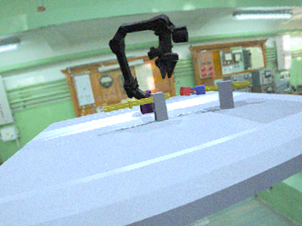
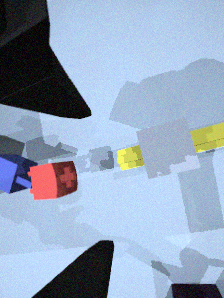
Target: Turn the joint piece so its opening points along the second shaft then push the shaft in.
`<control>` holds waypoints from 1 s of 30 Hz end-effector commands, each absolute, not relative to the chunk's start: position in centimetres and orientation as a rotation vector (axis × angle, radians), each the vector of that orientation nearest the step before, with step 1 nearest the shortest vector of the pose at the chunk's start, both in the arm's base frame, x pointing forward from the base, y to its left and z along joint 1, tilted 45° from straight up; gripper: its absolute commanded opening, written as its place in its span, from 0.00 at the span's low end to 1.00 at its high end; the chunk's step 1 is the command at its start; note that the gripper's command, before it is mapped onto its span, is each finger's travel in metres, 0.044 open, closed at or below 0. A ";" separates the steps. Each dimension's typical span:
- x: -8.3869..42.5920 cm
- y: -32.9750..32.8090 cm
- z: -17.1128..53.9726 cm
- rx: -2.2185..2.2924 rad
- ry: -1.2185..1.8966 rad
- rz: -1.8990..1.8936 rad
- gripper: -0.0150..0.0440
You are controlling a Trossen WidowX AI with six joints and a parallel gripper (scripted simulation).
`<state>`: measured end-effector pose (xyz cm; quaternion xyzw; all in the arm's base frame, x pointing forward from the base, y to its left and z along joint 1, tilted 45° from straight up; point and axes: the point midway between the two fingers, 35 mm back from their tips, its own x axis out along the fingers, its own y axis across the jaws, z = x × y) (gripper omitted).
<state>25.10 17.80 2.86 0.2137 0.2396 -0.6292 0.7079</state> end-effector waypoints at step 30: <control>25.4 14.5 -5.1 0.449 0.508 -1.417 1.00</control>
